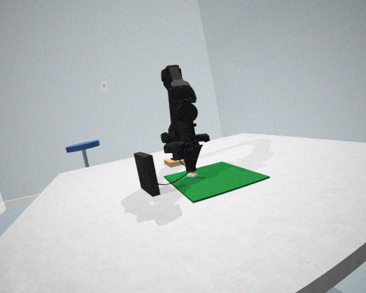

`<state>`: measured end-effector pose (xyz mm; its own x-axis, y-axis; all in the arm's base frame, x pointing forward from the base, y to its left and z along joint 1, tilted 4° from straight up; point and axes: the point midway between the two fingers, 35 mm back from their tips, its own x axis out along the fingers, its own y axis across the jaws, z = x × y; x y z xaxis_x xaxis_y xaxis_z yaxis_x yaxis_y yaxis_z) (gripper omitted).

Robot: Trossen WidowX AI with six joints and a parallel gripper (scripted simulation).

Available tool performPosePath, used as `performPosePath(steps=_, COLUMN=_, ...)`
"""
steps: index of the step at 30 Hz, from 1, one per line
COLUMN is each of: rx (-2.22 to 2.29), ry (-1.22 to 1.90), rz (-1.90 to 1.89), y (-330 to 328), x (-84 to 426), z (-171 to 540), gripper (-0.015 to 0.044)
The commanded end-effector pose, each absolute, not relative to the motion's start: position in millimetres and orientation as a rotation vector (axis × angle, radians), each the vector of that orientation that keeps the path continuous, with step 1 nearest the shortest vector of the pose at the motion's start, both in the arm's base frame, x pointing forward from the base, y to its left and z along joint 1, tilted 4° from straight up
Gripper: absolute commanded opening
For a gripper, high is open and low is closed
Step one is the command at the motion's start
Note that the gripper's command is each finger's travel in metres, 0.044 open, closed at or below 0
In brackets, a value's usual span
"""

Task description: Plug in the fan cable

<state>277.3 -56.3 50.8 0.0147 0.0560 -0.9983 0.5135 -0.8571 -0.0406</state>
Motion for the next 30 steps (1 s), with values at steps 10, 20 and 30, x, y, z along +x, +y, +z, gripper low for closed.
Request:
performPosePath(steps=10, rx=1.966, ry=0.584, rz=-1.911, y=-55.4, x=276.5, z=41.5, gripper=0.0000)
performPosePath(steps=20, rx=1.966, ry=0.584, rz=-1.911, y=-55.2, x=276.6, z=37.3, gripper=0.0000)
performPosePath(steps=30, rx=1.965, ry=0.583, rz=-1.906, y=-55.5, x=277.1, z=39.0, gripper=0.0105)
